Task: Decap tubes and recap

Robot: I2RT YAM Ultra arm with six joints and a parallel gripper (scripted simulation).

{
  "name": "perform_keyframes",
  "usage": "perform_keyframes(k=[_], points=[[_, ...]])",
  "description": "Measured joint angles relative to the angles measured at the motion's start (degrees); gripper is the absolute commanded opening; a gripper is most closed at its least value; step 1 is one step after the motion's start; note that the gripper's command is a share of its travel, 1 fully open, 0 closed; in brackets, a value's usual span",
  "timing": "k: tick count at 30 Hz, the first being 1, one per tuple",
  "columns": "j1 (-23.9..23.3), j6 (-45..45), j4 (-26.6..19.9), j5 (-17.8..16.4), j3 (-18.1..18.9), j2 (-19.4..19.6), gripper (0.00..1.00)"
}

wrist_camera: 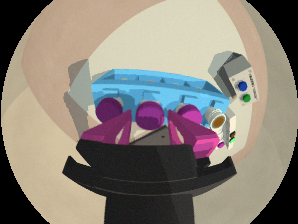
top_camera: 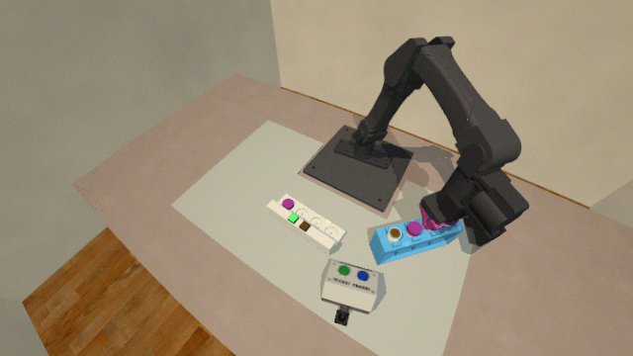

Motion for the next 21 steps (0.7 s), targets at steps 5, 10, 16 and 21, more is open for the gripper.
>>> perform_keyframes(k=[5,10,16,21], points=[[0.0,-10.3,0.0,0.0,0.0,0.0,0.49],[0.0,-17.5,-0.2,0.0,0.1,0.2,0.49],[0.0,-20.1,-0.2,0.0,0.5,0.2,0.00],[-0.1,-20.7,-0.3,0.0,0.6,0.2,0.00]])
